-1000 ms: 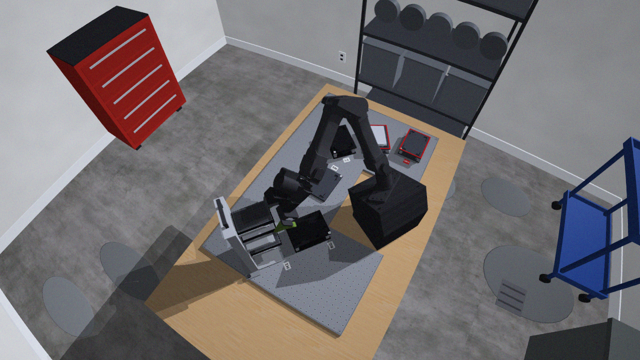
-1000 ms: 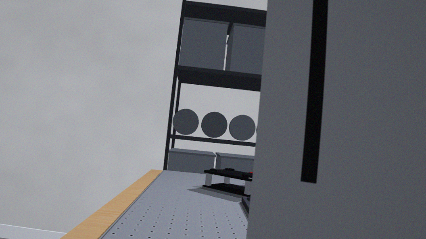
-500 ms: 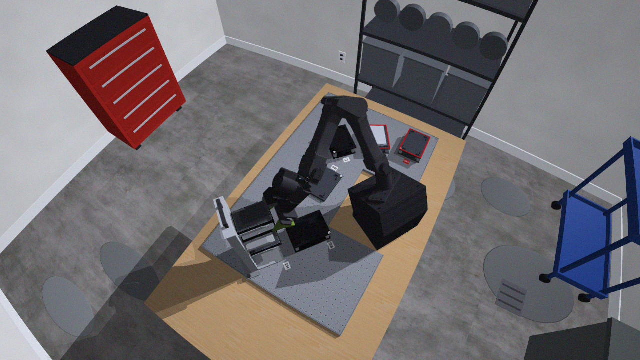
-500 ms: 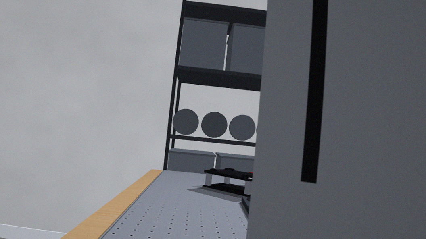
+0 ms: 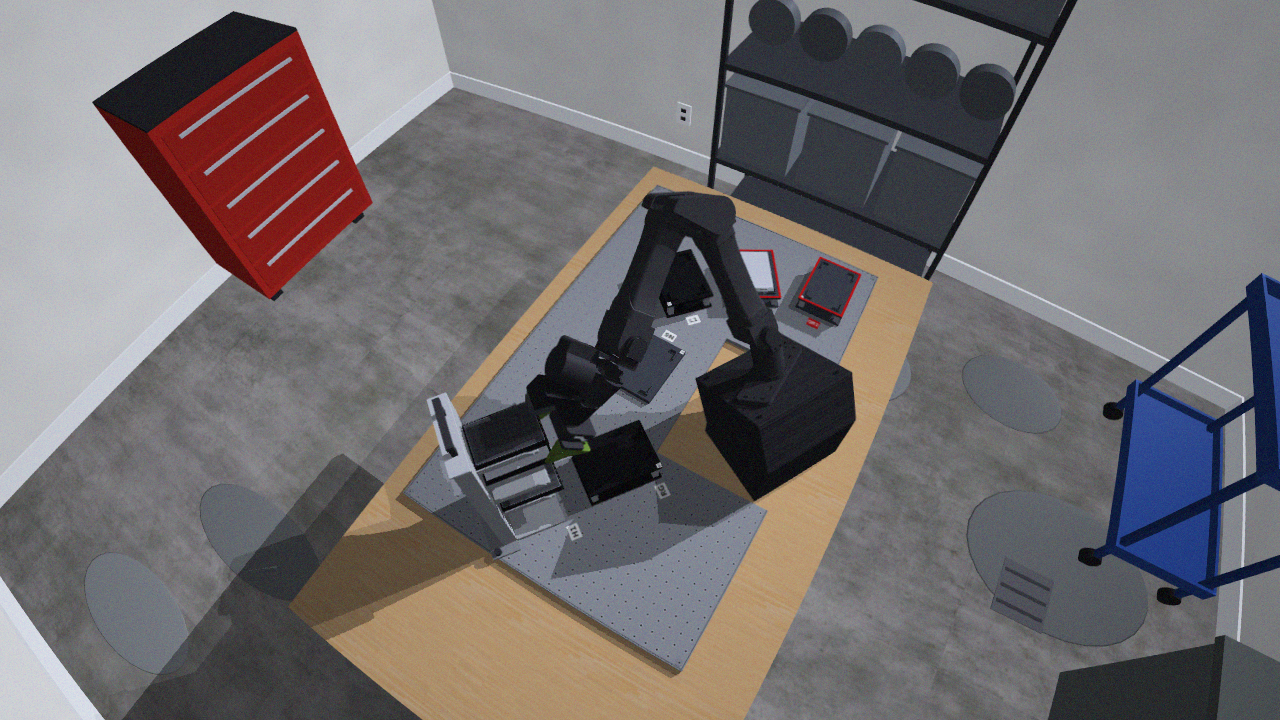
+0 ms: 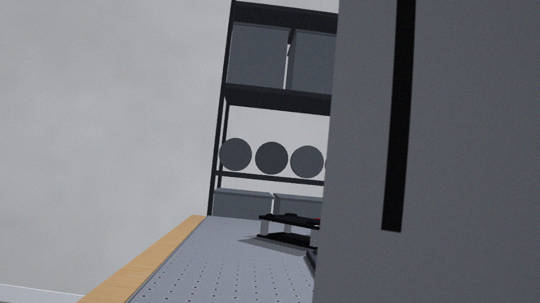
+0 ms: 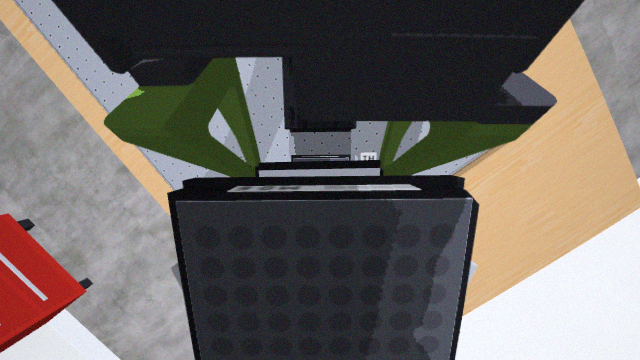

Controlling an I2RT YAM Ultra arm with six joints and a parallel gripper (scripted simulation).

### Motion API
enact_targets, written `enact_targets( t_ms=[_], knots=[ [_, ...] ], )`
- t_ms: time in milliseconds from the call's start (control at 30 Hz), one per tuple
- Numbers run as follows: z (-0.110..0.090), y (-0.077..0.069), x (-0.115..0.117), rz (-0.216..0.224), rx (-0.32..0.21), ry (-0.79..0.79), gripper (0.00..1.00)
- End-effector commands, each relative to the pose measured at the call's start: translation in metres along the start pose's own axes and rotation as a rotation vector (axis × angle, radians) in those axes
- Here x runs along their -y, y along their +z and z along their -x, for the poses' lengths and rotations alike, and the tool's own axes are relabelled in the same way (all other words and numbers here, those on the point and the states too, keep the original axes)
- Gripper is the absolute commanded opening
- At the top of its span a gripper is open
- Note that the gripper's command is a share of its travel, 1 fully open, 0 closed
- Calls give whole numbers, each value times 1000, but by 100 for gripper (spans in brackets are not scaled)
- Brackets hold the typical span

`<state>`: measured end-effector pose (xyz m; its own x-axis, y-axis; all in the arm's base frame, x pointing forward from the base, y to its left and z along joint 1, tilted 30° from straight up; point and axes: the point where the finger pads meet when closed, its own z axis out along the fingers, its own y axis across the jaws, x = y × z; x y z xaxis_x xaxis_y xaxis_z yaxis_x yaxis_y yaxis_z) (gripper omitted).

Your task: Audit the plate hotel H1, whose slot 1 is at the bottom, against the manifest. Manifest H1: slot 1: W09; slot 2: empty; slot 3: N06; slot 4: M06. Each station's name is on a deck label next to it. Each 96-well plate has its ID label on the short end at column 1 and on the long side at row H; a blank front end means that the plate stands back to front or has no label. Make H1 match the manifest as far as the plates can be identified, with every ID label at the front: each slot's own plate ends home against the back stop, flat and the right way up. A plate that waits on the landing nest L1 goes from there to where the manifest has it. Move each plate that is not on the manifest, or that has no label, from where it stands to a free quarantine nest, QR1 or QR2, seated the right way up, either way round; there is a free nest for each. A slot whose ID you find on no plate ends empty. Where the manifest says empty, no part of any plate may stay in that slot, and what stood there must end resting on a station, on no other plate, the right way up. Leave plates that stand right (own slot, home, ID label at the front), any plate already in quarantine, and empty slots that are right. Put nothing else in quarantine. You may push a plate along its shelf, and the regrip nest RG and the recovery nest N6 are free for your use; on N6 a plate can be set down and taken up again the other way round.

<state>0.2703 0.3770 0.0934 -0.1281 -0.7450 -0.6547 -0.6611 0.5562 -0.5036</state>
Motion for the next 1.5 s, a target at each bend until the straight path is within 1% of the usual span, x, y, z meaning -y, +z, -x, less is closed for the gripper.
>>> enact_targets(
  t_ms=[0, 33, 67, 100, 133, 167, 533, 1467],
  knots=[
    [5, -1, -1, 7, 7, 0, 85],
    [5, -1, -1, 7, 7, 0, 85],
    [7, 3, -4, 14, -1, -7, 85],
    [8, 0, -4, 16, 4, -5, 85],
    [11, -7, -1, 14, 20, 4, 85],
    [-3, -9, -5, 21, -2, -11, 85],
    [-12, -17, -3, 11, -3, -9, 85],
    [-37, -41, -3, 10, -4, -9, 85]
  ],
)
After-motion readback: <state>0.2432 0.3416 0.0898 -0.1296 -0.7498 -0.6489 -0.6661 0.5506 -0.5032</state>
